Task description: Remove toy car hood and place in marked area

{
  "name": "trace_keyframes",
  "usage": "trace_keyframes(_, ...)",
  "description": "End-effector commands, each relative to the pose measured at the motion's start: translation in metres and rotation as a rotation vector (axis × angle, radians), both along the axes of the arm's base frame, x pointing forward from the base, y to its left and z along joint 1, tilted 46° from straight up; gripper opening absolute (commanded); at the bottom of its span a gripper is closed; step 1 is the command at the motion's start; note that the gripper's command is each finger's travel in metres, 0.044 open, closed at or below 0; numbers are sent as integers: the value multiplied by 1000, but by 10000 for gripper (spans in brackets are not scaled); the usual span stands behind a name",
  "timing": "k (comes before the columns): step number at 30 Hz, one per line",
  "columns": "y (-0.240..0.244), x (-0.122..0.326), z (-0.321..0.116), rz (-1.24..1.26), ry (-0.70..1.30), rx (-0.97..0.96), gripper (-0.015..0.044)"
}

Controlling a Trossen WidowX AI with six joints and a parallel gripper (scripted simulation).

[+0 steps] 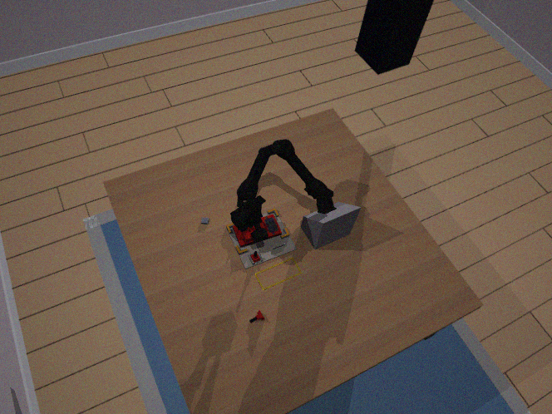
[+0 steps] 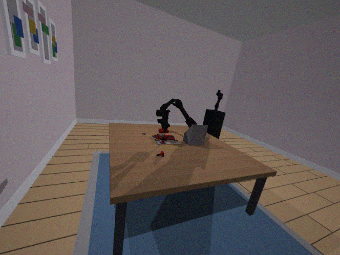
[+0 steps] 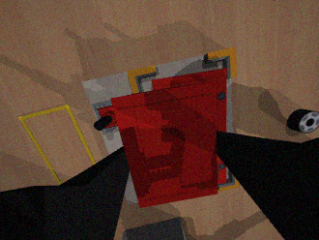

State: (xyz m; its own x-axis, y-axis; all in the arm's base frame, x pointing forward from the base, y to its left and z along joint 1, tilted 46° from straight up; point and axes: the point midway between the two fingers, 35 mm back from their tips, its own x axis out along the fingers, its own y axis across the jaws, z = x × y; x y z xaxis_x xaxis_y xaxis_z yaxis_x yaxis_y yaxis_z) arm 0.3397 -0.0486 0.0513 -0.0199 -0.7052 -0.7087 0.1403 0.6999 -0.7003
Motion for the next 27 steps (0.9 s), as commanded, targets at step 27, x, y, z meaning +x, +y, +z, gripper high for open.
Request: trace_keyframes(27,136,-27,-128,-7,-14,2,0)
